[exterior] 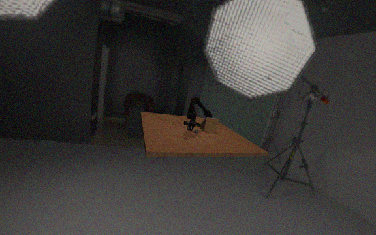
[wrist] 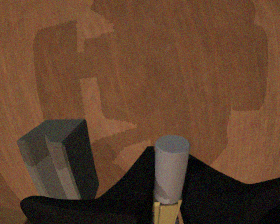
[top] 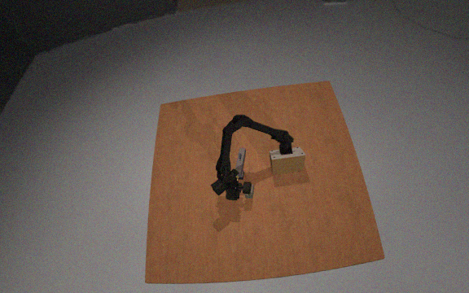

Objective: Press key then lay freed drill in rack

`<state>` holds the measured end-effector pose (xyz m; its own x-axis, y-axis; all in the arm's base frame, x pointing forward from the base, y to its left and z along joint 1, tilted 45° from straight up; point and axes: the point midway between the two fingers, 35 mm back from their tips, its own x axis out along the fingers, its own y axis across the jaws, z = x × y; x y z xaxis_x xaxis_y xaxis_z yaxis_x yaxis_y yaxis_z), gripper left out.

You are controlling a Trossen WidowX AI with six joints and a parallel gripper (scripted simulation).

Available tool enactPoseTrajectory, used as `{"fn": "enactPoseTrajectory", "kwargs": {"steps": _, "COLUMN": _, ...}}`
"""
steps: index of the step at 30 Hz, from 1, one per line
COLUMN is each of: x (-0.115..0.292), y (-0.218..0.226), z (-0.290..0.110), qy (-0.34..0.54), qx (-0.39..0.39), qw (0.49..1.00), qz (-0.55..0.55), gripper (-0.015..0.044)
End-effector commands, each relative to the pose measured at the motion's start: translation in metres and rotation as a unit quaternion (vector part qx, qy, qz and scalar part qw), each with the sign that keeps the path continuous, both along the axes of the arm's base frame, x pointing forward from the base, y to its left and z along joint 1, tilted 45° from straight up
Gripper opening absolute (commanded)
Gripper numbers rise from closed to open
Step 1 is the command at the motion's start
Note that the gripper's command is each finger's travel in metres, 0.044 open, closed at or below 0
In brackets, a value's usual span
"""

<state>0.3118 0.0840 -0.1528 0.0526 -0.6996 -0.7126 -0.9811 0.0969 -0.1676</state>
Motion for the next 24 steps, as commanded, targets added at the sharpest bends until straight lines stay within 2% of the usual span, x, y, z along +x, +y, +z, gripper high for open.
{"fn": "enactPoseTrajectory", "kwargs": {"steps": 1, "x": 0.002, "y": 0.007, "z": -0.004, "qy": -0.002, "qx": 0.003, "qw": 1.000, "qz": -0.002, "gripper": 0.0000}}
{"fn": "enactPoseTrajectory", "kwargs": {"steps": 12, "x": 0.005, "y": 0.018, "z": -0.013, "qy": -0.002, "qx": 0.003, "qw": 1.000, "qz": -0.002, "gripper": 0.0000}}
{"fn": "enactPoseTrajectory", "kwargs": {"steps": 24, "x": 0.003, "y": 0.020, "z": -0.005, "qy": -0.002, "qx": 0.003, "qw": 1.000, "qz": -0.002, "gripper": 0.0000}}
